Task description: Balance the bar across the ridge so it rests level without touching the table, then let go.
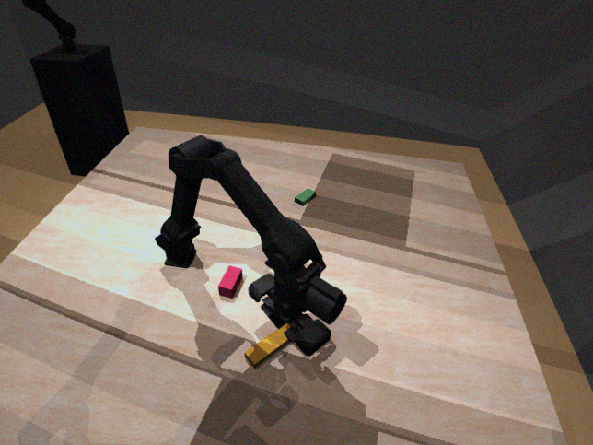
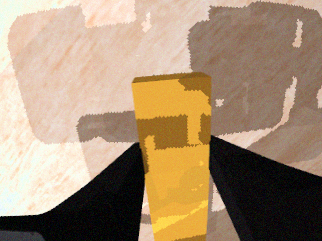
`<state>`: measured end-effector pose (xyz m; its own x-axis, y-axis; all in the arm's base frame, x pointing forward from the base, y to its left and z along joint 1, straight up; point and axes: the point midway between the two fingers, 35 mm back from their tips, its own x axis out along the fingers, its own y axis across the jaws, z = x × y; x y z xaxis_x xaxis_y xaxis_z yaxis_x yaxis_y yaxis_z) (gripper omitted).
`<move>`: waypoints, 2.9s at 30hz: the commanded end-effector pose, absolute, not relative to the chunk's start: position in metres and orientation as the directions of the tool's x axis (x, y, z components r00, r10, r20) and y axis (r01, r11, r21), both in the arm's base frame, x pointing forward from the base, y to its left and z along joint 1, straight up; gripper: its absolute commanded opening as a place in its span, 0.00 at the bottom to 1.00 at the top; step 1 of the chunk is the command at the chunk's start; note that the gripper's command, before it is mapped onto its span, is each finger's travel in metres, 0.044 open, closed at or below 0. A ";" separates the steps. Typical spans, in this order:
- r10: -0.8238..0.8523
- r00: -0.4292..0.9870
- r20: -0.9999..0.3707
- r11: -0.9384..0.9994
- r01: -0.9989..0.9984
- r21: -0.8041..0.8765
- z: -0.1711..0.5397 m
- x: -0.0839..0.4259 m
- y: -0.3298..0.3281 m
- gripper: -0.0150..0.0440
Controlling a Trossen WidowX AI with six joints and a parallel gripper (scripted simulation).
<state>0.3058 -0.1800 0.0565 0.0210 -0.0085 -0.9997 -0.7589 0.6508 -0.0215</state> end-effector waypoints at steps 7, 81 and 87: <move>-0.017 0.034 -0.999 0.652 -0.758 -0.037 0.084 0.311 -0.183 0.25; -0.003 0.035 -0.999 0.337 -0.941 -0.034 0.165 0.318 -0.025 0.25; 0.000 0.034 -0.999 0.283 -0.959 -0.033 0.165 0.313 -0.001 0.25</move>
<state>0.3167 -0.0117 0.1644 0.0311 0.0016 -0.9995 -0.9517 0.3057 -0.0292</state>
